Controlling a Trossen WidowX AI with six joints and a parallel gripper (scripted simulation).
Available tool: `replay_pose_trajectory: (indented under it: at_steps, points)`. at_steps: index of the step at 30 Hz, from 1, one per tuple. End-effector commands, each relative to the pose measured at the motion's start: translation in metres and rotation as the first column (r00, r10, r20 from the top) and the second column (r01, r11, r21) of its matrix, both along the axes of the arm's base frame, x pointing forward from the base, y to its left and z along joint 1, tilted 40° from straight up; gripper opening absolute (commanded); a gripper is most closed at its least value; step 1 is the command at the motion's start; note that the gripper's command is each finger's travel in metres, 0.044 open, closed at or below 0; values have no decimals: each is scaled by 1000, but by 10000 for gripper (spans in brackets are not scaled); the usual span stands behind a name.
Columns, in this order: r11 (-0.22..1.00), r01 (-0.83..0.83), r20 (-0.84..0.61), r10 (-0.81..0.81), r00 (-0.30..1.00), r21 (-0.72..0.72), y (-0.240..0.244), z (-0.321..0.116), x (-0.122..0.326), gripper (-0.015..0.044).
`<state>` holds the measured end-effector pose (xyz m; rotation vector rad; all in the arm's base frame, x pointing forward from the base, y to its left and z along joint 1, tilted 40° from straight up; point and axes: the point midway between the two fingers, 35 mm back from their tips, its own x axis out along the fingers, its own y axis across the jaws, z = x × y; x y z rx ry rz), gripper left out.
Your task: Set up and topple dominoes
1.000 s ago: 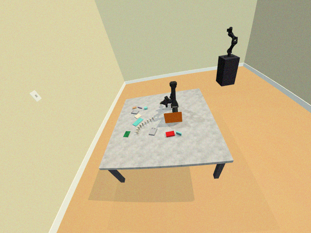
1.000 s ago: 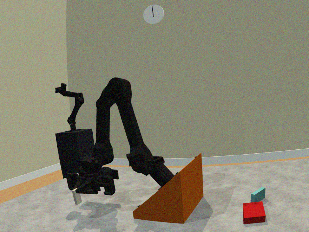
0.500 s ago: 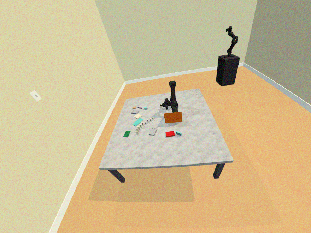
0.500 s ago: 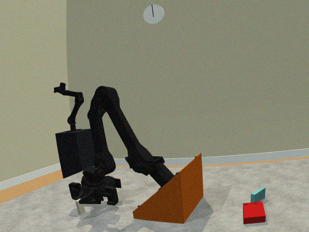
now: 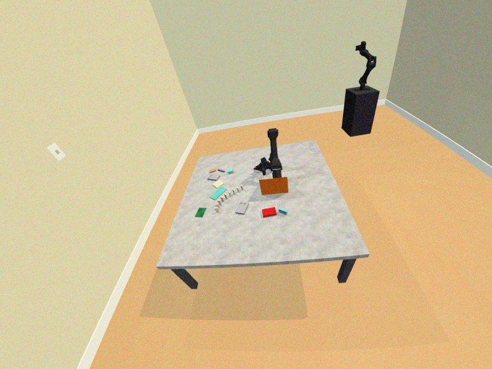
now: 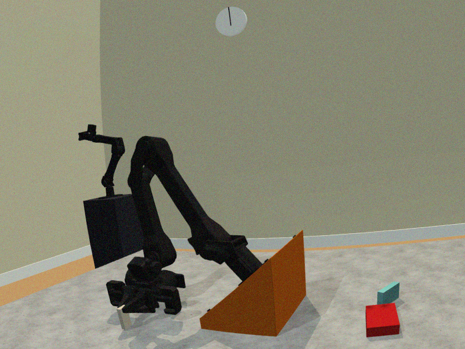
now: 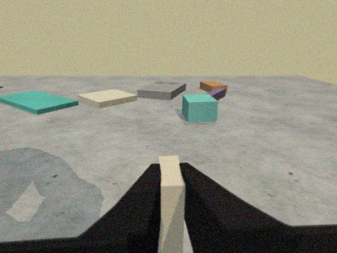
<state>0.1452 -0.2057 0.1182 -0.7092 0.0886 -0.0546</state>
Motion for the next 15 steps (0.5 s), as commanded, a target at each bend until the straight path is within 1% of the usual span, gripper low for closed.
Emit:
replay_pose_trajectory:
  at_steps: [1,15]
  points:
    - [1000,-4,4,4,1000,-2,1,0,0,54]
    - [1000,-4,4,4,1000,-2,1,0,0,422]
